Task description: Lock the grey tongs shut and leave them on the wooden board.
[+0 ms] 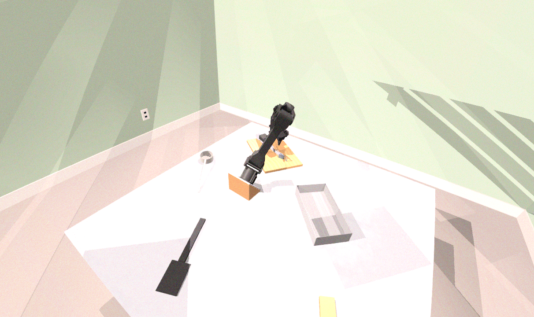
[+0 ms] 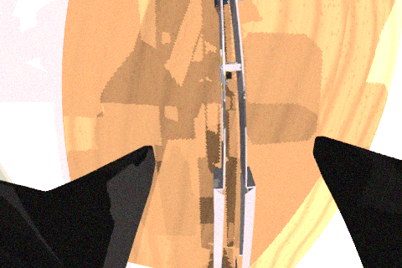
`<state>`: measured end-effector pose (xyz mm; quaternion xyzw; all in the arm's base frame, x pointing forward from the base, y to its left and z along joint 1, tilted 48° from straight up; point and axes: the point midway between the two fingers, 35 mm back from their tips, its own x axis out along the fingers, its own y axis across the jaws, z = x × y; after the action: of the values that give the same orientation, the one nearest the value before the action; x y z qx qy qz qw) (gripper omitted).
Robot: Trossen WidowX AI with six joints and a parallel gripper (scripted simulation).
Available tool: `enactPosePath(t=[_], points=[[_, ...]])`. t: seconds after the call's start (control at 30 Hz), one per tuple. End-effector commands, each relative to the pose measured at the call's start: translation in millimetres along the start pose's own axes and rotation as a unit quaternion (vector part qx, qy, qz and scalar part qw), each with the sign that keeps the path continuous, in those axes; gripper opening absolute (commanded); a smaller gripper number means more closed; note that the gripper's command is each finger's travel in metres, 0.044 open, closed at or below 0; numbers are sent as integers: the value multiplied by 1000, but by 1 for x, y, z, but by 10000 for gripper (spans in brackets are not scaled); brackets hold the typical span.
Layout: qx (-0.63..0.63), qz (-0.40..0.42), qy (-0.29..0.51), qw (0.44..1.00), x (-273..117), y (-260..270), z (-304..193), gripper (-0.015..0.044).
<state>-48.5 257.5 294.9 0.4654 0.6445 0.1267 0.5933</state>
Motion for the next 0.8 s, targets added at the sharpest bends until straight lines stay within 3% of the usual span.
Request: enactPosePath(t=[0.0,0.47,0.77], points=[[0,-1,-1,1000,0,1,2,440],[-5,-47,-54,997,-37,9,105,440],[3,-48,-65,997,-79,-12,140,440]])
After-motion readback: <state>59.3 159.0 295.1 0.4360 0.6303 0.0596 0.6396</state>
